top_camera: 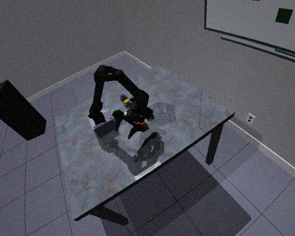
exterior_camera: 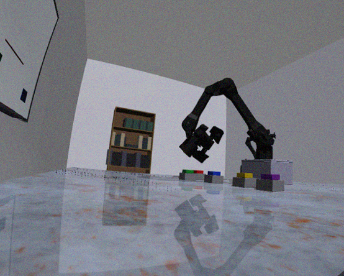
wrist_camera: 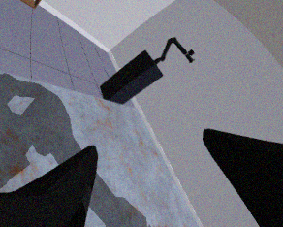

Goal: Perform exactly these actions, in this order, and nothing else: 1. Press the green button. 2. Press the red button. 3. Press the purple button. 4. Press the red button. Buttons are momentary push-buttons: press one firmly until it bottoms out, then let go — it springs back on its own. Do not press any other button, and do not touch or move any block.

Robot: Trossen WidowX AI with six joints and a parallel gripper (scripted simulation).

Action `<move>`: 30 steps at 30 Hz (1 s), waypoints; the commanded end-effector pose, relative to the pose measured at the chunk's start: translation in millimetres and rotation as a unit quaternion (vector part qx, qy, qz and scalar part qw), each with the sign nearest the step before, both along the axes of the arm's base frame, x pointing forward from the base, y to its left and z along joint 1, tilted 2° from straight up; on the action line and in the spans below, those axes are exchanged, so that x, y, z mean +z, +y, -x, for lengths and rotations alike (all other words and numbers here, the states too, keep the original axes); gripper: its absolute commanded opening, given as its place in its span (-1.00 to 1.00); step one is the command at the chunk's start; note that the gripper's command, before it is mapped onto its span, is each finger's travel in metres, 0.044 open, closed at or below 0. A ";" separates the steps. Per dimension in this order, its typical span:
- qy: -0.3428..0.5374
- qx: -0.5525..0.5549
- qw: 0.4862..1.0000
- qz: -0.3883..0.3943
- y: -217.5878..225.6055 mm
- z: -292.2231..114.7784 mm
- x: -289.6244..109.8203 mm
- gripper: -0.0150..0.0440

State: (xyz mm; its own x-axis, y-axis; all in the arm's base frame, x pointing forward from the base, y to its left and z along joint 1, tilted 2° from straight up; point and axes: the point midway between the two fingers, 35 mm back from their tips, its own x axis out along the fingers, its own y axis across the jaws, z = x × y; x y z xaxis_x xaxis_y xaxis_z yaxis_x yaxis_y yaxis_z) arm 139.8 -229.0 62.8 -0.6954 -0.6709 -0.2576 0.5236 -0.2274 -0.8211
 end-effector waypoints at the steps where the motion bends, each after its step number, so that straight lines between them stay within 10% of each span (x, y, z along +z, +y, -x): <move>1: 0.000 -0.001 1.000 -0.007 1.0 -0.6 -0.4 0.86; 13: -0.042 0.208 0.854 -0.475 85.4 -93.1 -20.3 0.86; 30: -0.049 0.558 0.569 -0.602 166.2 -178.6 16.7 0.86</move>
